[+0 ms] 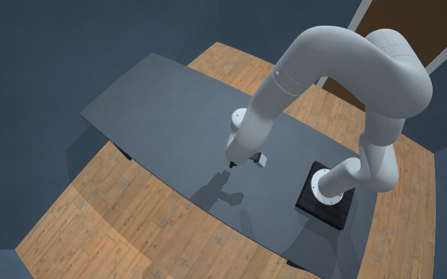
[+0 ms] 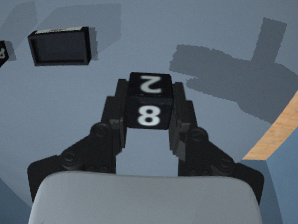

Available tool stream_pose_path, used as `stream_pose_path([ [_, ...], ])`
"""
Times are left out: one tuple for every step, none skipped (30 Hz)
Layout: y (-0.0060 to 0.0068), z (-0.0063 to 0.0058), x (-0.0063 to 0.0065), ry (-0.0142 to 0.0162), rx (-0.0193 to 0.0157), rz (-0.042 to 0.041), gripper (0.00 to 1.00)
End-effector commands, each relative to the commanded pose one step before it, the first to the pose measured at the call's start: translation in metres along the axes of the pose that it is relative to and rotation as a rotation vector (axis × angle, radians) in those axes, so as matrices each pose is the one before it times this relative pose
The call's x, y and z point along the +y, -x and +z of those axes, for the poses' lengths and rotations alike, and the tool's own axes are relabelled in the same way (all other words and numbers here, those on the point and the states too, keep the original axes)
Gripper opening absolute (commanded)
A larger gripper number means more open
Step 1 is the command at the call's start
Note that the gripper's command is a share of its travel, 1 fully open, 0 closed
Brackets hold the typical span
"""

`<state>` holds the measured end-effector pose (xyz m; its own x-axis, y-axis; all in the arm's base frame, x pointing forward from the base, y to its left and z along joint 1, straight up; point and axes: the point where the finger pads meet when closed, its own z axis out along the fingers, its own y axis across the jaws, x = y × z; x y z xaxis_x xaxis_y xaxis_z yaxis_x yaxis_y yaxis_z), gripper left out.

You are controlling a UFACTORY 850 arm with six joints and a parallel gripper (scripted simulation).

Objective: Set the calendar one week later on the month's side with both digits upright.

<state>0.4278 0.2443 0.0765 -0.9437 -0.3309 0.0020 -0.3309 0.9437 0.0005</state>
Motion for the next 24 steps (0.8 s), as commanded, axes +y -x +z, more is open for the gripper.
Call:
stream_pose_path([
  [0.00105, 0.02262, 0.00000, 0.00042, -0.00149, 0.00000, 0.27],
  [0.00001, 0.00495, -0.00004, 0.00000, 0.00000, 0.00000, 0.27],
  [0.00001, 0.00498, -0.00004, 0.00000, 0.00000, 0.00000, 0.27],
  [0.00001, 0.00496, -0.00004, 0.00000, 0.00000, 0.00000, 0.27],
  [0.00001, 0.00487, -0.00004, 0.00000, 0.00000, 0.00000, 0.27],
  [0.00001, 0.00473, -0.00004, 0.00000, 0.00000, 0.00000, 0.27],
  [0.00001, 0.00454, -0.00004, 0.00000, 0.00000, 0.00000, 0.27],
  [0.00000, 0.00000, 0.00000, 0.00000, 0.00000, 0.00000, 0.27],
  [0.00000, 0.00000, 0.00000, 0.00000, 0.00000, 0.00000, 0.27],
  [0.00001, 0.00429, -0.00004, 0.00000, 0.00000, 0.00000, 0.27],
  [0.00001, 0.00400, -0.00003, 0.00000, 0.00000, 0.00000, 0.27],
  [0.00001, 0.00366, -0.00003, 0.00000, 0.00000, 0.00000, 0.27],
  [0.00001, 0.00330, -0.00003, 0.00000, 0.00000, 0.00000, 0.27],
  [0.00000, 0.00292, -0.00003, 0.00000, 0.00000, 0.00000, 0.27],
  [0.00001, 0.00250, -0.00002, 0.00000, 0.00000, 0.00000, 0.27],
  [0.00000, 0.00210, -0.00002, 0.00000, 0.00000, 0.00000, 0.27],
  [0.00001, 0.00168, -0.00001, 0.00000, 0.00000, 0.00000, 0.27],
  [0.00000, 0.00129, -0.00001, 0.00000, 0.00000, 0.00000, 0.27],
  [0.00000, 0.00092, -0.00001, 0.00000, 0.00000, 0.00000, 0.27],
  [0.00000, 0.00059, -0.00001, 0.00000, 0.00000, 0.00000, 0.27],
  [0.00000, 0.00032, 0.00000, 0.00000, 0.00000, 0.00000, 0.27],
  [0.00000, 0.00013, 0.00000, 0.00000, 0.00000, 0.00000, 0.27],
  [0.00000, 0.00002, 0.00000, 0.00000, 0.00000, 0.00000, 0.27],
  [0.00000, 0.00000, 0.00000, 0.00000, 0.00000, 0.00000, 0.27],
])
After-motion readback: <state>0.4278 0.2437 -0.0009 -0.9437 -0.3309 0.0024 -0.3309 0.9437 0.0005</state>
